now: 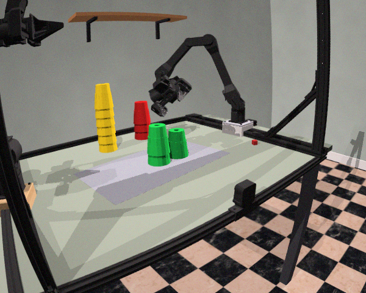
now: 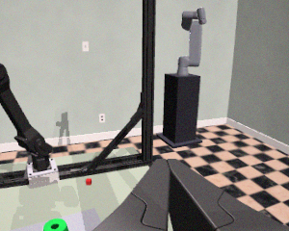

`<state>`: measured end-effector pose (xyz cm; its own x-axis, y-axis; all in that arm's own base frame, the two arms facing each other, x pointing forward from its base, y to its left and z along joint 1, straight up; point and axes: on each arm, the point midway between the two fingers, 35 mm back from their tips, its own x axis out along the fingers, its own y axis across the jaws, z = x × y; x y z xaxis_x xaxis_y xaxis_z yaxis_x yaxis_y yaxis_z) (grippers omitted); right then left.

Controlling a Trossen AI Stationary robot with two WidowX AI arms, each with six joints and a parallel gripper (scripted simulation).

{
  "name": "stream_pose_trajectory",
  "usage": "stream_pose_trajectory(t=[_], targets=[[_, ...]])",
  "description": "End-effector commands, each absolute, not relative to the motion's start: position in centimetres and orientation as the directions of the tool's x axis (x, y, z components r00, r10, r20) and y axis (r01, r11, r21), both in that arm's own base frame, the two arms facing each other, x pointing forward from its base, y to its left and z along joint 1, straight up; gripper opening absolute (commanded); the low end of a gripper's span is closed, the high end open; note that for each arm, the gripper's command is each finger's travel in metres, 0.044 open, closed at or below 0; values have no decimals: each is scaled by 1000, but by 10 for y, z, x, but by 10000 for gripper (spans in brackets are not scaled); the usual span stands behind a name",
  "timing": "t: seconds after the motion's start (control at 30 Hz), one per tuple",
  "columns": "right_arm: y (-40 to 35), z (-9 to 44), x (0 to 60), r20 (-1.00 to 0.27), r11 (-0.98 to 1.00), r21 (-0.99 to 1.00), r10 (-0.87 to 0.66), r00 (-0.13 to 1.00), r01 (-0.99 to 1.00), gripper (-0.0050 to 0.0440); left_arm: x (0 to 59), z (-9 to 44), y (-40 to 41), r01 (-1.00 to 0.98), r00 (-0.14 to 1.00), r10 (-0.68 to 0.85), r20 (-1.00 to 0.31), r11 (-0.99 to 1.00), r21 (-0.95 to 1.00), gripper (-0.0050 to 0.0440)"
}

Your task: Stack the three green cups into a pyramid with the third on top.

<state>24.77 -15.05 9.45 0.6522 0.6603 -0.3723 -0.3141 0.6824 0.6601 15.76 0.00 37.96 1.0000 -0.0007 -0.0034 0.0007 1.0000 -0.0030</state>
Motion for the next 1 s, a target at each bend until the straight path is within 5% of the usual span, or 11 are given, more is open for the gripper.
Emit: stream_pose_trajectory(t=[0.0,0.3,0.37,0.7,0.97], targets=[[-156,89,248,-340,672,665,662,668,-327,440,157,381,0,0,1000,0,0,1000,0,0],[-156,89,248,-340,672,665,662,668,-327,440,164,380,1,-9,1000,8,-21,1000,-3,192],[-156,89,248,-340,672,665,662,668,-327,440,164,380,1,-9,1000,8,-21,1000,-3,192],[-156,89,248,-340,672,665,662,668,-327,440,214,367,14,-76,981,71,-182,997,-19,432],[-156,89,248,-340,672,665,662,668,-327,440,265,347,32,-144,932,125,-339,989,-29,440]])
